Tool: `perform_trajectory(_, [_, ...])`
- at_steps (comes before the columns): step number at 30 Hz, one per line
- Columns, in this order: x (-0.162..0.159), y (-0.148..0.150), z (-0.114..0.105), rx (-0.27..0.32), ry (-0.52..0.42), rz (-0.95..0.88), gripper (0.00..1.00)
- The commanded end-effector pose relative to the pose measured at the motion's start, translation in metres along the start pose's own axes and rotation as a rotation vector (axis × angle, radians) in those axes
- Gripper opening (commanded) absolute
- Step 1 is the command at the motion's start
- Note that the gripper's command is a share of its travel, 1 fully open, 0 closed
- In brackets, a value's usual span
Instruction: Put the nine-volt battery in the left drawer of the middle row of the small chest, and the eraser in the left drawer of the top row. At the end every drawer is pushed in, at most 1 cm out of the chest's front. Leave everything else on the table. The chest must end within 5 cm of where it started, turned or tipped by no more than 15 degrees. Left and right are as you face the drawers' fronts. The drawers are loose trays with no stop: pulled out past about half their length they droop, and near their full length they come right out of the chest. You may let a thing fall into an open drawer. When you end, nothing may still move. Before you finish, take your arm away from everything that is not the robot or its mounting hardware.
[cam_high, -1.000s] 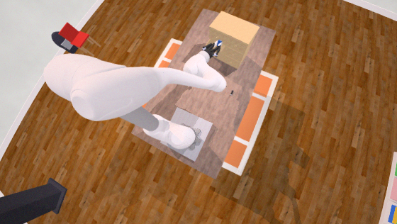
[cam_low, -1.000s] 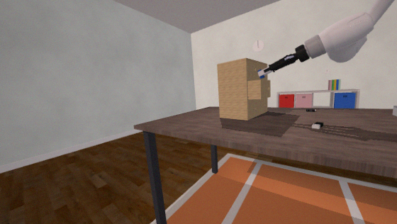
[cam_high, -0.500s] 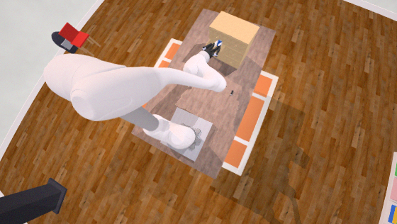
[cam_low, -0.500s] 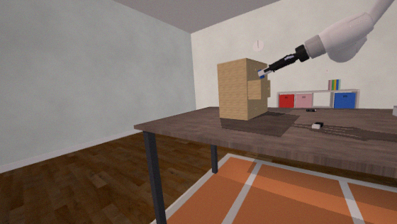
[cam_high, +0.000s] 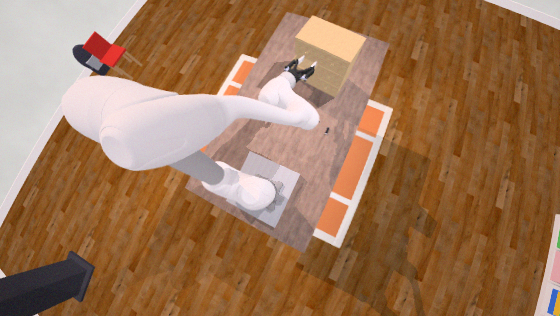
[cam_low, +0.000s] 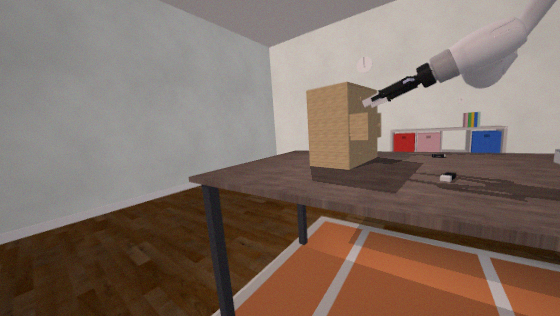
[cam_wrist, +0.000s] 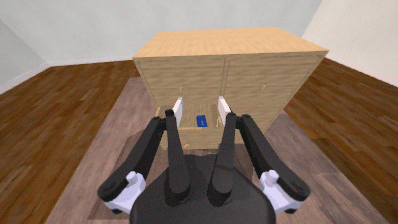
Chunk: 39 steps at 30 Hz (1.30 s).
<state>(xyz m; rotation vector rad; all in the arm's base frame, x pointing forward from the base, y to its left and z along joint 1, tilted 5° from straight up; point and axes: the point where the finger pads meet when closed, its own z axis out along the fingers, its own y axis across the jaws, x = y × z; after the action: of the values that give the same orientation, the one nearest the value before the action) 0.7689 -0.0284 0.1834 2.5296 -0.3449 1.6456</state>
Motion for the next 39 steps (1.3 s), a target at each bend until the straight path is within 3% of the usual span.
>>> perform_trajectory(1, [0.0,0.0,0.0,0.0,0.0,0.0,1.0])
perform_trajectory(19, [-0.003,0.0,-0.012,0.0,0.0,0.0,1.0])
perform_trajectory(28, [-0.012,0.0,-0.04,0.0,0.0,0.0,1.0])
perform_trajectory(39, [-0.031,0.0,-0.103,0.0,0.0,0.0,1.0])
